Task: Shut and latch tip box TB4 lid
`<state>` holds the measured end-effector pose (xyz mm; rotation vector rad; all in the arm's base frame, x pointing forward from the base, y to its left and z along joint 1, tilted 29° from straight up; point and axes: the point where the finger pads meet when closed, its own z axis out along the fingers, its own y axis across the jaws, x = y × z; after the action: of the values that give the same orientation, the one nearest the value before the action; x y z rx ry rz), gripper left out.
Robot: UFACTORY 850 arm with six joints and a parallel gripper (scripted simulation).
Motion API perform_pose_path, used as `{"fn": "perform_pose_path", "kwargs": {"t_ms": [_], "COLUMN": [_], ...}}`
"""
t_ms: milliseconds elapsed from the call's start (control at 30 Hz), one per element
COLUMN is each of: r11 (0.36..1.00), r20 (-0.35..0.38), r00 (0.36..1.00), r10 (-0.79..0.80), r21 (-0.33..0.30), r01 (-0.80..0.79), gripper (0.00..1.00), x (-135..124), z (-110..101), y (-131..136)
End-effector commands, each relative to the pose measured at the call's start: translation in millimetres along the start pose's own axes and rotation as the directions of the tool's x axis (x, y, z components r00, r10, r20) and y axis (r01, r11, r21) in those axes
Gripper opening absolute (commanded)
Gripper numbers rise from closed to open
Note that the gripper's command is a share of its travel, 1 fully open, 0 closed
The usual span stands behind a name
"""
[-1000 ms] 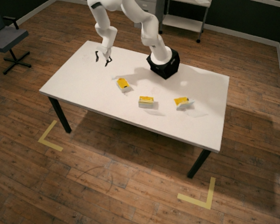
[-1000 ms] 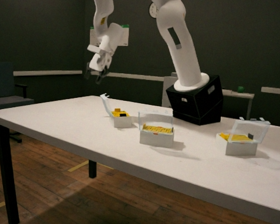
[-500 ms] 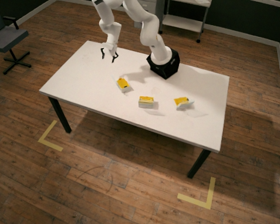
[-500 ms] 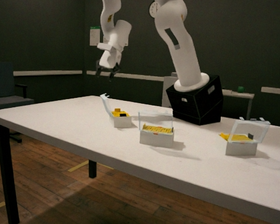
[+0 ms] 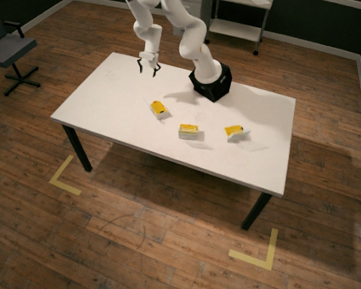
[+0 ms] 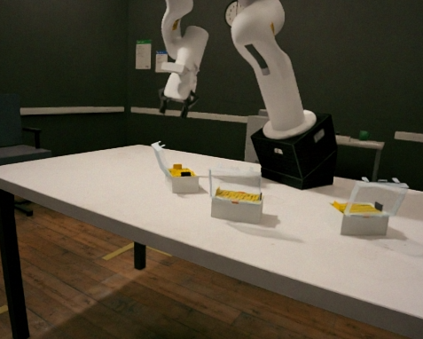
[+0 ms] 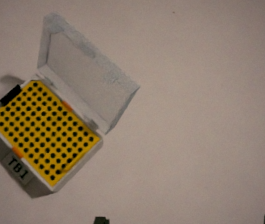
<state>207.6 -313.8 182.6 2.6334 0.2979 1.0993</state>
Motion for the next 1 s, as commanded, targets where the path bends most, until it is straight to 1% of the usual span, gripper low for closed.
{"fn": "perform_pose_path", "kwargs": {"t_ms": [0, 33, 67, 133, 233, 267, 300, 433, 467, 600, 700, 733, 767, 867, 967], "r11": [0.999, 0.999, 0.999, 0.999, 0.999, 0.997, 0.996, 0.996, 0.993, 0.992, 0.992, 0.987, 0.986, 0.986, 0.986], "r20": [0.009, 0.012, 0.012, 0.012, 0.012, 0.018, 0.02, 0.02, 0.023, 0.024, 0.024, 0.026, 0.026, 0.026, 0.026], "r00": [1.0, 1.0, 1.0, 1.0, 1.0, 0.999, 0.999, 0.999, 0.998, 0.997, 0.997, 0.996, 0.996, 0.996, 0.996], "r10": [-0.02, -0.025, -0.025, -0.025, -0.025, -0.042, -0.047, -0.047, -0.065, -0.069, -0.069, -0.087, -0.091, -0.091, -0.091], "r21": [0.032, 0.04, 0.04, 0.04, 0.04, 0.068, 0.075, 0.075, 0.104, 0.111, 0.111, 0.139, 0.145, 0.146, 0.146], "r01": [0.02, 0.024, 0.024, 0.024, 0.024, 0.041, 0.045, 0.045, 0.062, 0.066, 0.066, 0.082, 0.086, 0.086, 0.086], "gripper": [1.0, 1.0, 1.0, 1.0, 1.0, 1.0, 1.0, 1.0, 1.0, 1.0, 1.0, 1.0, 1.0, 1.0, 1.0], "x": [-6.3, -8.1, -10.0, -10.0, -15.1, -16.7, -18.3, -24.2, -25.5, -30.8, -31.6, -32.6, -33.7, -36.8, -37.3], "z": [-8.2, -10.4, -12.6, -12.6, -18.6, -20.8, -22.9, -30.7, -32.7, -40.6, -41.8, -43.6, -45.5, -51.0, -51.9], "y": [-11.1, -15.2, -19.2, -19.2, -30.3, -34.5, -38.7, -54.1, -58.5, -76.1, -78.6, -83.1, -87.6, -101.2, -103.3]}}
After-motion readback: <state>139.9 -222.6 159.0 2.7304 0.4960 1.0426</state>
